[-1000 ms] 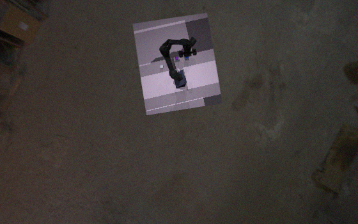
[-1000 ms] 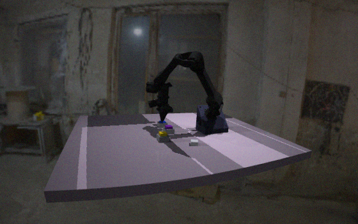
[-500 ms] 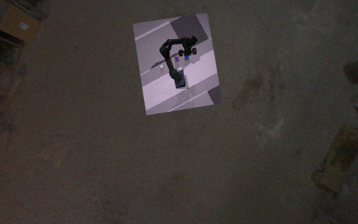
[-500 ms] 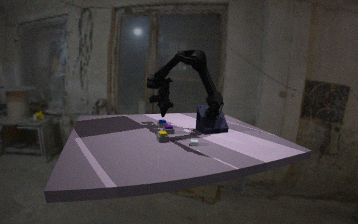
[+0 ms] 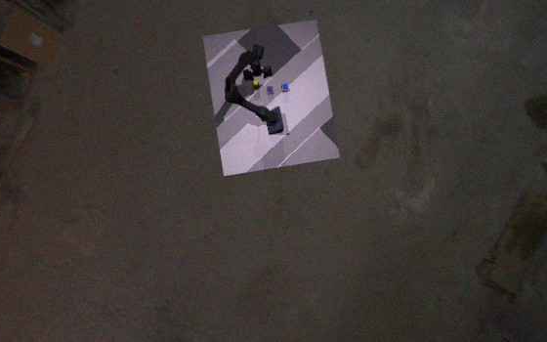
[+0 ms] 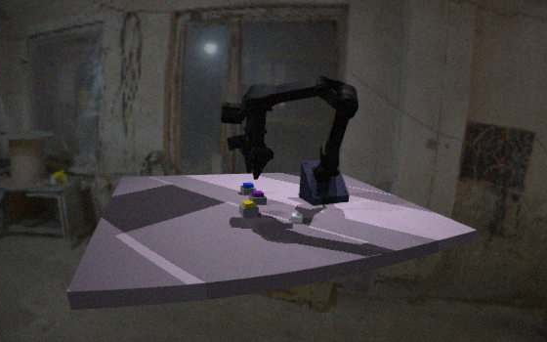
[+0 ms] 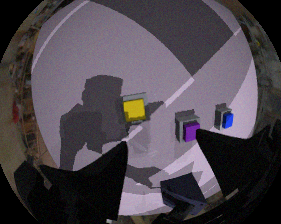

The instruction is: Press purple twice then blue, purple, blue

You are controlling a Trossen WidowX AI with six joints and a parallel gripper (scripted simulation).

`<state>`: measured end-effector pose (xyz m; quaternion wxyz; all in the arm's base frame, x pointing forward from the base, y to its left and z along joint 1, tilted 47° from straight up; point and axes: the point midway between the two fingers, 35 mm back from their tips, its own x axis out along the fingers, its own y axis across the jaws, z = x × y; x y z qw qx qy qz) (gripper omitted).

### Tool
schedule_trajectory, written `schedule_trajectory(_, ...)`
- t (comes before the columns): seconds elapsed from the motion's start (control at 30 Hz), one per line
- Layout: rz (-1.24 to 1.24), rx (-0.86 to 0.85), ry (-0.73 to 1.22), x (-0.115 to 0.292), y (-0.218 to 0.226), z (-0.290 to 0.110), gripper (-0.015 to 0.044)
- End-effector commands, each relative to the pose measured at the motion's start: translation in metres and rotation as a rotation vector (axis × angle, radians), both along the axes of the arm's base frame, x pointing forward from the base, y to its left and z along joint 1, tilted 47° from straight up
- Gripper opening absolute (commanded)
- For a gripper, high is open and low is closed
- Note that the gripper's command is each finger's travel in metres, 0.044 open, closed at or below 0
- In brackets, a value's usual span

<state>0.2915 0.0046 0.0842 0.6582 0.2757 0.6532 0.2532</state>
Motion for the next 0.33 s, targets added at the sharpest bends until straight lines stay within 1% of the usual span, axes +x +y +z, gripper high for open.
schedule_trajectory(0.0,0.002,0.021,0.005,-0.015,0.041,0.054,0.0400)
schedule_trajectory(0.07,0.007,0.036,0.007,-0.029,0.064,0.082,0.0400)
schedule_trajectory(0.13,0.011,0.047,0.008,-0.042,0.078,0.100,0.0400)
schedule_trajectory(0.3,0.012,0.049,0.009,-0.043,0.079,0.103,0.0400)
